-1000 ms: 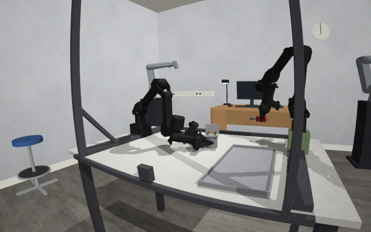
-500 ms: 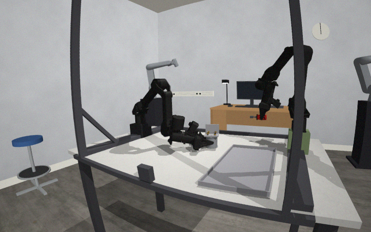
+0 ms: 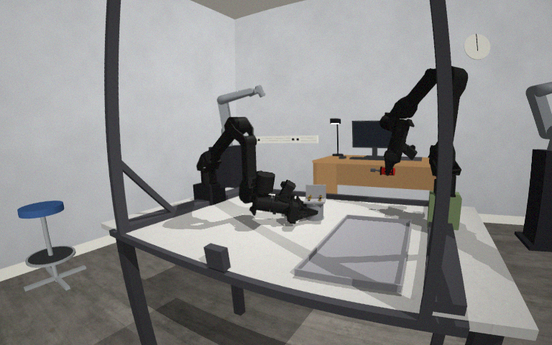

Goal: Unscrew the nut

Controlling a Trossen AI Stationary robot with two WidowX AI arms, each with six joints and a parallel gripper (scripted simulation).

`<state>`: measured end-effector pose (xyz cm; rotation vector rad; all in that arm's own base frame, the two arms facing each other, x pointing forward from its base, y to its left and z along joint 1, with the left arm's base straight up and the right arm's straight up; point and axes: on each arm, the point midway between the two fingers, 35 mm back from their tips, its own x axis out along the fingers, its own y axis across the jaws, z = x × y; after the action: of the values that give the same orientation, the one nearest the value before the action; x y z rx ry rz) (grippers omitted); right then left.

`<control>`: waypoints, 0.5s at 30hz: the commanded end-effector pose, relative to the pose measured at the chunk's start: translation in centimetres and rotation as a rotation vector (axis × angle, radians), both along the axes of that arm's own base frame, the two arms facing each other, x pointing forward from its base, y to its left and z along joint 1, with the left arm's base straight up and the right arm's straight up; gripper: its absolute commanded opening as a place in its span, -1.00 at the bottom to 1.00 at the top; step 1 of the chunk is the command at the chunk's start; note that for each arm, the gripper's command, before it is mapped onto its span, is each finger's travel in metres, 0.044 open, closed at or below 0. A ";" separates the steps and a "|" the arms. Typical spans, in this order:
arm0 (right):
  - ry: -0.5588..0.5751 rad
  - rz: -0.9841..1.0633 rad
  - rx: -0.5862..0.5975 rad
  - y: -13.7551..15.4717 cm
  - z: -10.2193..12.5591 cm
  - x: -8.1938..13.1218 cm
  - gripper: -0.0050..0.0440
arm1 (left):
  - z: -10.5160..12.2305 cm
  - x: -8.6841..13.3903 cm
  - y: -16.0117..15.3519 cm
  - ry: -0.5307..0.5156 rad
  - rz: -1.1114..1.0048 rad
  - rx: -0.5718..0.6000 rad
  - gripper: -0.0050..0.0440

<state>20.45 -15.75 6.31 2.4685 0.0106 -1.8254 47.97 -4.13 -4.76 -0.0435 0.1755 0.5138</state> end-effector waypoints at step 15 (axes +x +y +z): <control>-0.222 -0.019 -0.262 -3.2 4.9 2.5 -0.24 | 1.5 0.7 -0.1 -0.037 0.003 -0.010 0.20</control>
<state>22.21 -18.10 8.84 2.4729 -0.1717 -1.5681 47.97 -4.13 -4.76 -0.0435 0.1755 0.5138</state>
